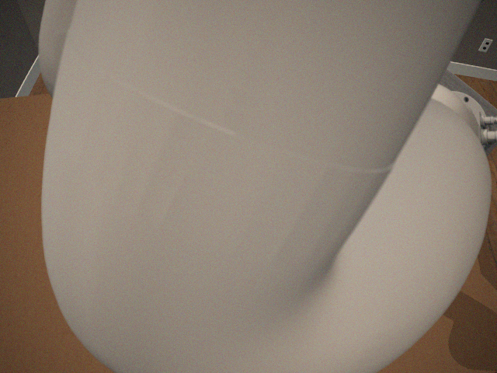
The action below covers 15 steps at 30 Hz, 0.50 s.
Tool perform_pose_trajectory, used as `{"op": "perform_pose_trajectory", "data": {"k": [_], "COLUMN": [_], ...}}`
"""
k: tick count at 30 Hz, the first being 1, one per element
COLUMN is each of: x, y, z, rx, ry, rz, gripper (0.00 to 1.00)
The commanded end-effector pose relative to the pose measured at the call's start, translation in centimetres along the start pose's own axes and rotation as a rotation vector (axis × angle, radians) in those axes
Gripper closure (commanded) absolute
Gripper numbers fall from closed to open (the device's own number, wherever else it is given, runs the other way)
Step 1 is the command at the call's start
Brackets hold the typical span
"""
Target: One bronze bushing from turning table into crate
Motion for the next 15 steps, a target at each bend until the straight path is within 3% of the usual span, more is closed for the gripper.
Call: {"op": "perform_pose_trajectory", "data": {"k": [1, 11, 13, 15], "x": [0.9, 4.2, 4.2, 5.0], "y": [0.1, 0.2, 0.2, 0.2], "z": [0.8, 3.1, 3.1, 3.5], "rx": [0.068, 0.279, 0.279, 0.324], "ry": [0.081, 0.330, 0.330, 0.384], "rz": [0.028, 0.124, 0.124, 0.144], "gripper": [0.90, 0.90, 0.90, 0.90]}}
Point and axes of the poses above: the point where the finger pads meet when closed, its own x axis out along the fingers, its own y axis across the jaws, z = x × y, the point moved 8 cm from there along -x, back along the fingers, and after that the axes turned 4 degrees about -x, right-handed, at the moved point
